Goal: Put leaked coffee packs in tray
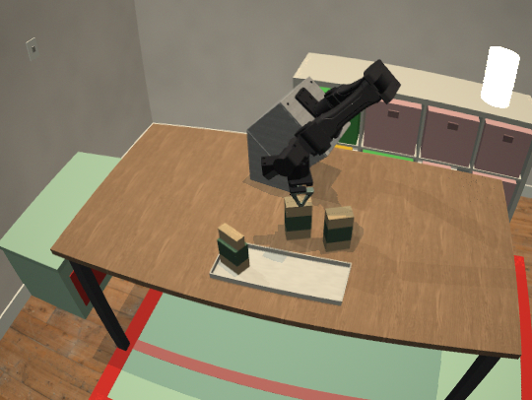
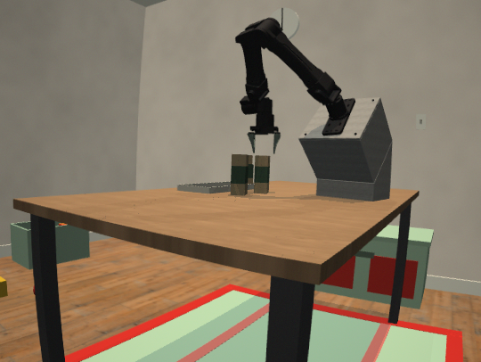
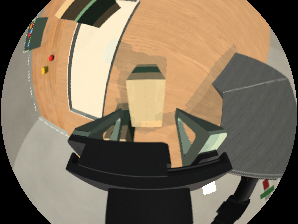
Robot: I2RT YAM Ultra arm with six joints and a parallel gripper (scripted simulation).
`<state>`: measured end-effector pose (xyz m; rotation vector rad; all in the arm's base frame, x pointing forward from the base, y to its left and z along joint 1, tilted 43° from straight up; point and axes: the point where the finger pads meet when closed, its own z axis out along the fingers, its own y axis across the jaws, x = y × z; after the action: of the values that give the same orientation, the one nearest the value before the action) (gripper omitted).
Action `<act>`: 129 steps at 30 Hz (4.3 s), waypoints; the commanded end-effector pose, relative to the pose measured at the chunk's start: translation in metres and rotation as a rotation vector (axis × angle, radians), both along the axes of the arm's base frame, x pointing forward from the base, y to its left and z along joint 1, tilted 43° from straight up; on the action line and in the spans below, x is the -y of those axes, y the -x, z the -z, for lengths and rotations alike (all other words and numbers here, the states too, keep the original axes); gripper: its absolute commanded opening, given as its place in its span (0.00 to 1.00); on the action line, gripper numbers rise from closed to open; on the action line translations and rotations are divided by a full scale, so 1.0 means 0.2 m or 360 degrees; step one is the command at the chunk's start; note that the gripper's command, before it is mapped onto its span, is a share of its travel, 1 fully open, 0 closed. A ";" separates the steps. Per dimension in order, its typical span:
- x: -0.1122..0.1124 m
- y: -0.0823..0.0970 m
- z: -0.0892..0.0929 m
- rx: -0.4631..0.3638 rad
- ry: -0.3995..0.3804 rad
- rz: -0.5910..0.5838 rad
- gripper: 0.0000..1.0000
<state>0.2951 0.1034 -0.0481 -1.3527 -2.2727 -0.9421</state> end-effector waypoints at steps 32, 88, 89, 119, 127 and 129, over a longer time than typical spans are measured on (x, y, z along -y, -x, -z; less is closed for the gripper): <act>0.05 -0.10 -0.05 0.0067 0.0018 0.0040 0.77; -0.10 -0.06 0.16 0.0017 0.0015 0.0048 0.77; -0.10 -0.07 0.15 0.0028 0.0015 0.0049 0.77; -0.10 -0.06 0.15 0.0026 0.0015 0.0045 0.77; -0.10 -0.06 0.15 0.0023 0.0015 0.0043 0.24; -0.10 -0.06 0.15 0.0020 0.0016 0.0043 0.24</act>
<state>0.3073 0.1312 -0.0773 -1.3559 -2.2802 -0.9569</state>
